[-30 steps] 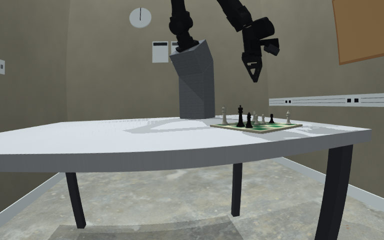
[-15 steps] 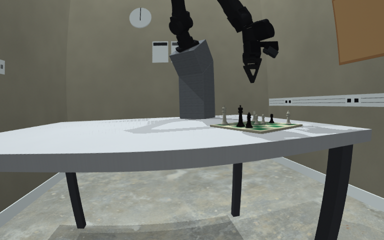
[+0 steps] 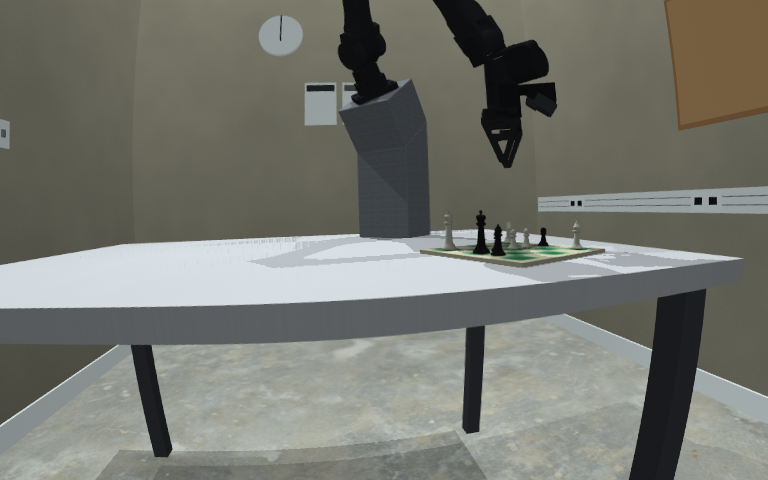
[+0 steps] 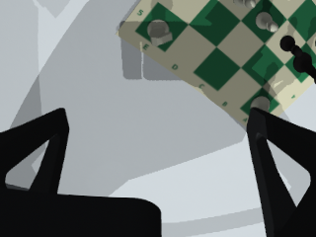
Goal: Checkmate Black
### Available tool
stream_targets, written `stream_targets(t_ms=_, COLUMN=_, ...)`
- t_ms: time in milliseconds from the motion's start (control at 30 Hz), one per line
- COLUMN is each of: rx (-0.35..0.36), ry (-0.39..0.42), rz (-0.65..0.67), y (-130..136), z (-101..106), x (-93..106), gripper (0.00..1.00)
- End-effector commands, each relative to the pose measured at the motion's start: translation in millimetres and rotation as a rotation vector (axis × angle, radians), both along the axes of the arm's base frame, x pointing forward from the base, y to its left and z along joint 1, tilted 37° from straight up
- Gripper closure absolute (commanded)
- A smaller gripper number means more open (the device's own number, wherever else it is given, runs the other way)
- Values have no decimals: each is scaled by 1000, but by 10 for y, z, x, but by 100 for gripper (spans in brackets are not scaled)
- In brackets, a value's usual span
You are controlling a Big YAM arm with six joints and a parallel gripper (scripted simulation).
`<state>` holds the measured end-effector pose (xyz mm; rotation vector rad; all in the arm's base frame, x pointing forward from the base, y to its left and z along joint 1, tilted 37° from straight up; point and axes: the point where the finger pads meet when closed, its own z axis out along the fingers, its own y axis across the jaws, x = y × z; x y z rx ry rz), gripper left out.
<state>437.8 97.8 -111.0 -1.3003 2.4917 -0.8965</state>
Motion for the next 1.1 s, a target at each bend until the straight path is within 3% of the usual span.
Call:
stream_targets(t_ms=0, rx=113, ry=-123, rz=-225, y=-59, z=-84, x=123, gripper=0)
stream_targets(t_ms=167, rx=214, ry=-220, rz=-402, y=-129, z=-207, x=186, gripper=0)
stream_targets(t_ms=233, rx=214, ry=-220, rz=-402, y=-129, z=-207, x=186, gripper=0)
stream_targets(t_ms=267, rx=264, ry=-263, rz=-497, y=-36, z=-247, x=127, gripper=0)
stream_targets(t_ms=367, rx=320, ry=-320, rz=-597, y=-184, z=-306, x=231, gripper=0)
stream_targets(t_ms=500, rx=395, ry=-391, rz=-741, y=-243, z=-393, x=214, gripper=0)
stream_targets(t_ms=633, rx=477, ry=-469, rz=-889, y=-123, z=-425, x=203, gripper=0)
stream_targets(t_ms=733, rx=528, ry=-524, rz=-999, y=-155, z=-429, x=210, gripper=0)
stream_targets(t_ms=800, rx=528, ry=-524, rz=-999, y=-155, z=-429, x=210, gripper=0)
stream_targets(t_ms=833, rx=580, ry=-577, rz=-1086, y=-141, z=-374, x=243, gripper=64)
stream_targets(t_ms=900, rx=613, ry=-614, rz=-1151, y=-141, z=-374, x=243, gripper=64)
stream_targets(t_ms=1067, rx=613, ry=-614, rz=-1151, y=-140, z=-373, x=243, gripper=64)
